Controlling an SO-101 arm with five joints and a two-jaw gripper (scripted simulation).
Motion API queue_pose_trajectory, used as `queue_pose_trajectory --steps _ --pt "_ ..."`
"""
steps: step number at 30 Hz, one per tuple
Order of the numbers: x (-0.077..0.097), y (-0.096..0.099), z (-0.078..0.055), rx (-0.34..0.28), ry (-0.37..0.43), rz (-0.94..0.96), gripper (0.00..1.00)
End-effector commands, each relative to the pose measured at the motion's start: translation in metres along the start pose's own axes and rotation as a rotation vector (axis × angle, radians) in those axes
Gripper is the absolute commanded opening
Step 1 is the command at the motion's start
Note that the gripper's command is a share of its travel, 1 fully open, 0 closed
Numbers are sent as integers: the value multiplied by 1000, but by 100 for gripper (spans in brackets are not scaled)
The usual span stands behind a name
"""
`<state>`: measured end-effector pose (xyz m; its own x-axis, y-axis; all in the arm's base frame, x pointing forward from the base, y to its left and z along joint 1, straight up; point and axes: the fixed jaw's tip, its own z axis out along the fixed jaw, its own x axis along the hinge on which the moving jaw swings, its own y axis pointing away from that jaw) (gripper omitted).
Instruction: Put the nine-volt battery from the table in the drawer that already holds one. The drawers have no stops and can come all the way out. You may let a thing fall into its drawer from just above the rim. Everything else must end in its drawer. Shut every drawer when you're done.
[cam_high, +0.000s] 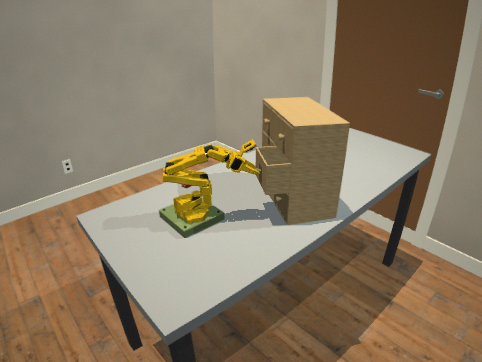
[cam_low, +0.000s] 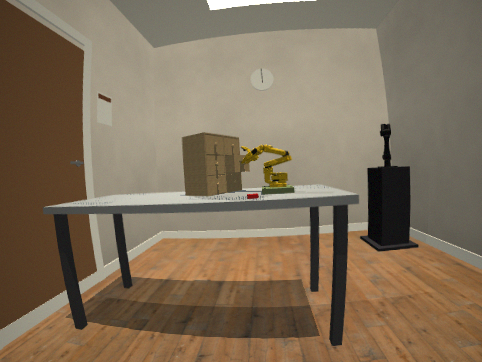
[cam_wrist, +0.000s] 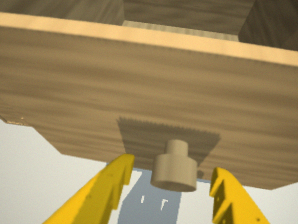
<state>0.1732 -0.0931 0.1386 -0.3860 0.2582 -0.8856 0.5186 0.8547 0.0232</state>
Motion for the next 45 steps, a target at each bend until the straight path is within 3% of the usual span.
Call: queue_pose_trajectory --steps 1,38,45 --pt "2 2 0 -10 10 -9 21" --pt "3 2 1 -10 10 -9 21" --pt "3 2 1 -10 10 -9 16"
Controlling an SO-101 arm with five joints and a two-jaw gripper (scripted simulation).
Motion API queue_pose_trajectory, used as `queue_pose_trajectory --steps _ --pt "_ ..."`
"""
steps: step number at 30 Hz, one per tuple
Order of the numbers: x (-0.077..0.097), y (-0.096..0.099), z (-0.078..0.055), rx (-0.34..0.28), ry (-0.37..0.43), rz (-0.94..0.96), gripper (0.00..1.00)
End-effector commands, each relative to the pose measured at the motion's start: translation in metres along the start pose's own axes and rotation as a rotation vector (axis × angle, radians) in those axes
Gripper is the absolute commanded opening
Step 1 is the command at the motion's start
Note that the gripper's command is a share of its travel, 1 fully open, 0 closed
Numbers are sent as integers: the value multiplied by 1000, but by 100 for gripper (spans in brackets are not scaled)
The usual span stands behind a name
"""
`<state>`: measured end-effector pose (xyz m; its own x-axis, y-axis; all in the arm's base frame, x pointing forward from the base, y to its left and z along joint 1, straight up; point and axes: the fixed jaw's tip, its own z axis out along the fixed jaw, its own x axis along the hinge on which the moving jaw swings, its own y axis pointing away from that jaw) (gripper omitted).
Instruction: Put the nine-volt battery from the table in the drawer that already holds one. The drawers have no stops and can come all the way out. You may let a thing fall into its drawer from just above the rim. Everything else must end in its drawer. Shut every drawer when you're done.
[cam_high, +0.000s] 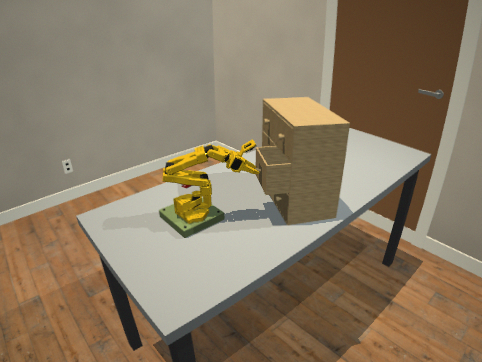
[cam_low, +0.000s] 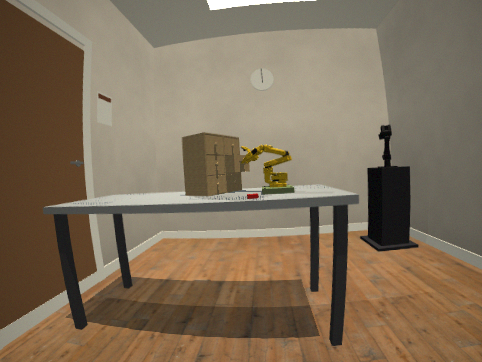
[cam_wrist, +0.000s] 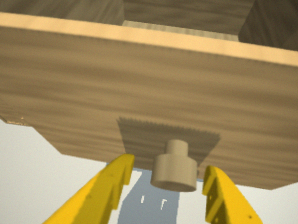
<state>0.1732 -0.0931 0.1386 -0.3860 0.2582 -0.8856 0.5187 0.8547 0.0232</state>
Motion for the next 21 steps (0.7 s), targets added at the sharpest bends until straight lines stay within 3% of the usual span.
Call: queue_pose_trajectory --steps 1,21 --pt "3 2 1 -10 10 -9 16" --pt "3 2 1 -10 10 -9 3"
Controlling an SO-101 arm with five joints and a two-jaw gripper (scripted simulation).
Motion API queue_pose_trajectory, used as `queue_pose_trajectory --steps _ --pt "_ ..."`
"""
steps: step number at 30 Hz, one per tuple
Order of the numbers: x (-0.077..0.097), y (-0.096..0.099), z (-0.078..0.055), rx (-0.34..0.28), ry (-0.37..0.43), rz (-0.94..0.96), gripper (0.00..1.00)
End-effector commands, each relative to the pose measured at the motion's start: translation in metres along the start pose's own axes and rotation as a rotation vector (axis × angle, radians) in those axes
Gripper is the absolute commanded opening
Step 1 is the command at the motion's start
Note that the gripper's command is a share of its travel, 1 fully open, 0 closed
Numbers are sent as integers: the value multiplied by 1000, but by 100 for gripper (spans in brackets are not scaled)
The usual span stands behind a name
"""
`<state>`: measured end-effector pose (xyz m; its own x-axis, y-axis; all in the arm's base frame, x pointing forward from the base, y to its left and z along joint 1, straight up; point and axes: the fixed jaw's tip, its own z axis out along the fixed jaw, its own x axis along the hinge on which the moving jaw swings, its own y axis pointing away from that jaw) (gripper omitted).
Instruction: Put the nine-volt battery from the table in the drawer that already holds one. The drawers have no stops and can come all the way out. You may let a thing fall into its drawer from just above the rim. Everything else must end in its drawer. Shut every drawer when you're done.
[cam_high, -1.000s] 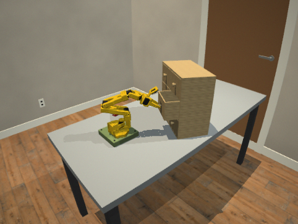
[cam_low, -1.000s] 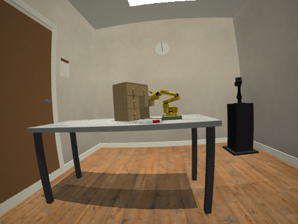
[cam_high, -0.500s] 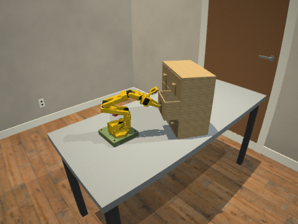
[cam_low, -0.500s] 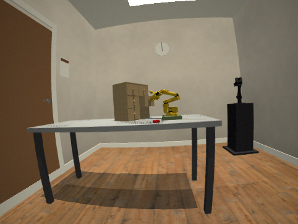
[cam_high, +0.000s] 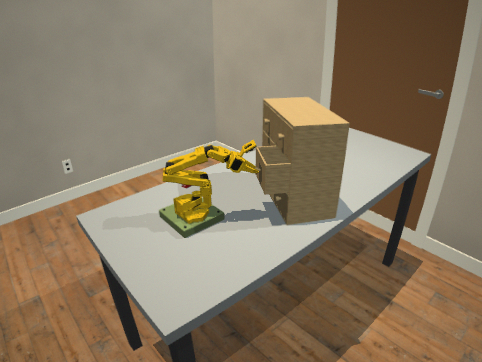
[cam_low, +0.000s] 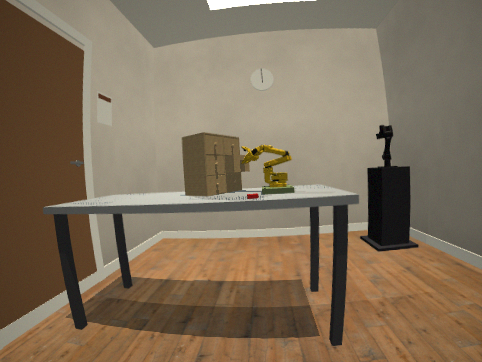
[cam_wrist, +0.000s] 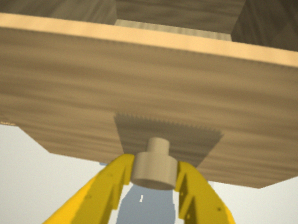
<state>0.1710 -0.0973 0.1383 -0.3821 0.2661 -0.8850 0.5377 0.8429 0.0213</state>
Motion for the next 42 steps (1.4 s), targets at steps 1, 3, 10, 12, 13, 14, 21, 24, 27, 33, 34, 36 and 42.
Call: queue_pose_trajectory --steps 1,3,10,12,13,14,21,24,27,33,34,36,42 --pt "3 7 1 -31 9 -18 2" --pt "3 7 1 -31 9 -18 1" --pt "3 7 1 -31 9 -18 0" --pt "3 7 1 -31 9 -18 0" --pt "3 7 1 -31 9 -18 0" --pt "3 7 1 -31 9 -18 0" --pt "3 7 1 -31 9 -18 0" --pt "2 6 2 -27 9 -17 0" --pt "0 3 5 -13 8 -14 0" --pt "-4 -3 11 13 7 -9 0" --pt "-5 -4 12 18 7 -8 0" --pt "-6 -5 13 22 7 -7 0" --pt "-7 -5 15 22 7 -7 0"
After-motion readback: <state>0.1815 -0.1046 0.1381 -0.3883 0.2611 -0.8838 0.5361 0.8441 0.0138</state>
